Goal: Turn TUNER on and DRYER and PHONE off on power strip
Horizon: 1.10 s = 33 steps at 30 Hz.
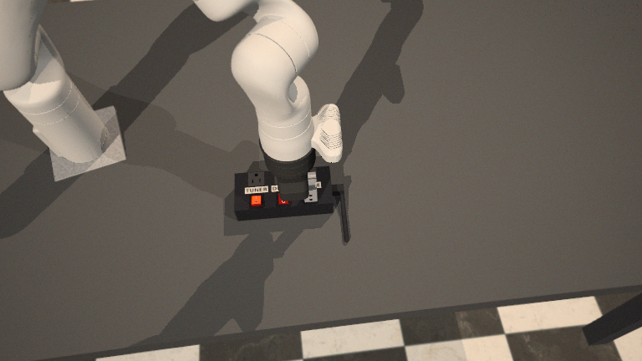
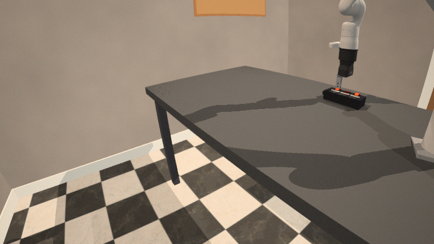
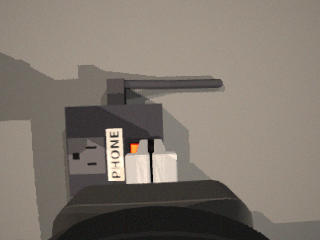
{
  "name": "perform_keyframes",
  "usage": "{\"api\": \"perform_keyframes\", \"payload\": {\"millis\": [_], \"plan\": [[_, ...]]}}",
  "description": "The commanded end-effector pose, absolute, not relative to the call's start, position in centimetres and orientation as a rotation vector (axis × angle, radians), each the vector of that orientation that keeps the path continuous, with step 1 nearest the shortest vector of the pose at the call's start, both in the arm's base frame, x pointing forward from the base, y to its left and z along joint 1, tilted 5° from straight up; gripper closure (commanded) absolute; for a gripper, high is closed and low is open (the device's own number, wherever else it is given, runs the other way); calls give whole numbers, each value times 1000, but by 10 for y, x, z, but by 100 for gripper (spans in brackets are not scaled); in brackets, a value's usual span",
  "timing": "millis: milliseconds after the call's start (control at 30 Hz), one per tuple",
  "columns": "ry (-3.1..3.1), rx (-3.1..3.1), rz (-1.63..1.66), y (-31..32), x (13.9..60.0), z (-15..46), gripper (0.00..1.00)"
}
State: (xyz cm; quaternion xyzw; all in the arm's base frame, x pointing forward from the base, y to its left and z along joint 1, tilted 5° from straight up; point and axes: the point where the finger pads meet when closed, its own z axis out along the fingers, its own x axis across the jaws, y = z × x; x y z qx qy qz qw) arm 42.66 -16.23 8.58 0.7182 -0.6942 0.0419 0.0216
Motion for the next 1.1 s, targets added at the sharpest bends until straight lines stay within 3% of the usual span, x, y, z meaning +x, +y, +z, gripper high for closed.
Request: {"api": "perform_keyframes", "payload": {"millis": [0,1067], "plan": [[-2152,2225,130,-163,426,85,100],[-2152,2225,130,-163,427,82,100]]}}
